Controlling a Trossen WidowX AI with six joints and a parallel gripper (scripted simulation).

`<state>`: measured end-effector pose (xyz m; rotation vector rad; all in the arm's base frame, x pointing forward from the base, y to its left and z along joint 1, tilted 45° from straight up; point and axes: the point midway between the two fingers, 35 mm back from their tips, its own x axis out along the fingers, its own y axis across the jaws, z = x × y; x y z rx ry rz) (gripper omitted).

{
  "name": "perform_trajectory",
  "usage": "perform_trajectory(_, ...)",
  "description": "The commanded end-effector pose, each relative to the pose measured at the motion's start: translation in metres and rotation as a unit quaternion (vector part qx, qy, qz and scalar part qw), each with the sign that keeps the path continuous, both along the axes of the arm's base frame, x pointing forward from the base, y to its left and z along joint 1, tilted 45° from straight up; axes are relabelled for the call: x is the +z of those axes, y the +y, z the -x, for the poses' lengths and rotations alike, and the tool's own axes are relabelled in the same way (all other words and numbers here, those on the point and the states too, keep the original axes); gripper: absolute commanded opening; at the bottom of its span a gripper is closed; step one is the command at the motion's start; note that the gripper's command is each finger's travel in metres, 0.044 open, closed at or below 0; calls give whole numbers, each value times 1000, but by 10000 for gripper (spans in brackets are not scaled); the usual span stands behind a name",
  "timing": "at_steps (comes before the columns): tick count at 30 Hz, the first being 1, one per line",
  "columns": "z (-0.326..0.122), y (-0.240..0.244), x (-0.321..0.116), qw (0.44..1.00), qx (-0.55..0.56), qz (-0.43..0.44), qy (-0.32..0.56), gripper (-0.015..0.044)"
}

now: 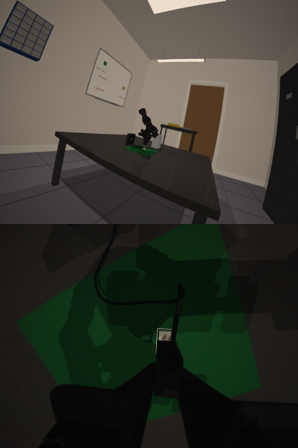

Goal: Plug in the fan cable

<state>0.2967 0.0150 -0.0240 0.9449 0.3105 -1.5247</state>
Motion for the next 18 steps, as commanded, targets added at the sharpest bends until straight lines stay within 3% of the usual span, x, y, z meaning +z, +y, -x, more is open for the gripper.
perform_trajectory(1, 0, 1, -1, 1000, 0, 1, 0, 0)
perform_trajectory(18, -1, -14, -17, 1000, 2, 2, 2, 0)
